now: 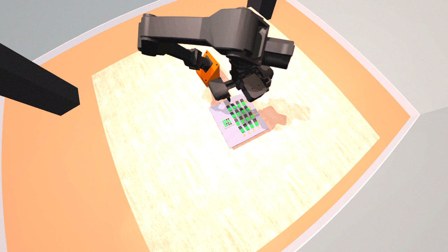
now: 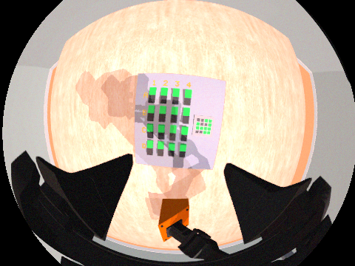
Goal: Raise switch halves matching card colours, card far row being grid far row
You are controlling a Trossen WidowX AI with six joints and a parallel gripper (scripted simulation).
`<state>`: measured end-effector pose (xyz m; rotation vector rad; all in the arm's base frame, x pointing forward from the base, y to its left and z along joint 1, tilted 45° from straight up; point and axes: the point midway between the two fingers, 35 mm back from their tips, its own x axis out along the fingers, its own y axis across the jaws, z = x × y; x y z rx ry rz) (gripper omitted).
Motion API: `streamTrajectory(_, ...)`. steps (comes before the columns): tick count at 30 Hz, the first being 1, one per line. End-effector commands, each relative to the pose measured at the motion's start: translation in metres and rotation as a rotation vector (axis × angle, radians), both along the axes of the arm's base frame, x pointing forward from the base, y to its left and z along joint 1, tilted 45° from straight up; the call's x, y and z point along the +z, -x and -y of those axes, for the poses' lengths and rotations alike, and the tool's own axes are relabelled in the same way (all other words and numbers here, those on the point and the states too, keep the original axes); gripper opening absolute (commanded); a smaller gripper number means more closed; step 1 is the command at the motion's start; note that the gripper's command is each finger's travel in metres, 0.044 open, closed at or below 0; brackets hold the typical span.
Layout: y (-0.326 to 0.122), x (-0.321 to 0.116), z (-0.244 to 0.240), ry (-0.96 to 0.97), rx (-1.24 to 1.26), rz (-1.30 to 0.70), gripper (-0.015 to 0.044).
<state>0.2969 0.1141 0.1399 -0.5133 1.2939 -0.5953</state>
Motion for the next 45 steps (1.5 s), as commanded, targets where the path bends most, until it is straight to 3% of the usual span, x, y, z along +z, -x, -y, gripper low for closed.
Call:
streamTrajectory(1,-0.002,-0.004,0.0,0.001,0.0,-0.002,0.0374)
streamTrajectory(7,-0.032,-0.106,0.021,0.033,-0.006,-0.049,0.0216)
streamTrajectory(15,-0.035,-0.126,0.035,0.036,0.003,-0.043,0.0006)
streamTrajectory(45,-0.04,-0.155,0.064,0.04,0.011,-0.032,0.0)
